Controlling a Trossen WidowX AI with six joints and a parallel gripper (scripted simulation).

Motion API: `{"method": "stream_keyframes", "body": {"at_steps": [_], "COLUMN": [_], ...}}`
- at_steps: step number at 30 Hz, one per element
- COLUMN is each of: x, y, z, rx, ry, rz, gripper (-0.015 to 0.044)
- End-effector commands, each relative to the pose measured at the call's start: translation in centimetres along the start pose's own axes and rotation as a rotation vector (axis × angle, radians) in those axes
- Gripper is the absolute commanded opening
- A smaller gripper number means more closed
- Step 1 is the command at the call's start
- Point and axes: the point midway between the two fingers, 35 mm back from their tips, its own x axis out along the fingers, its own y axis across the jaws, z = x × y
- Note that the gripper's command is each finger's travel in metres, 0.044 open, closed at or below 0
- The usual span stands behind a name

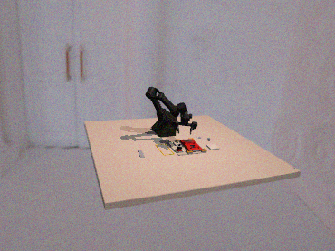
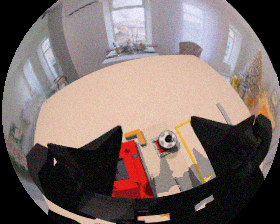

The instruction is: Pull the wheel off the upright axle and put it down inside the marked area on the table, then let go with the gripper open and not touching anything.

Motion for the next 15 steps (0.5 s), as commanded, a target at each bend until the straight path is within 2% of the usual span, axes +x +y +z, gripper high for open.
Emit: {"method": "stream_keyframes", "body": {"at_steps": [1, 4, 15], "x": [0.1, 0.9, 4.2], "y": [0.1, 1.1, 3.7], "z": [0.0, 0.2, 0.7], "rx": [-0.002, -0.025, -0.107], "ry": [0.003, 0.04, 0.257], "rz": [0.002, 0.026, 0.125], "gripper": [0.0374, 0.03, 0.03]}}
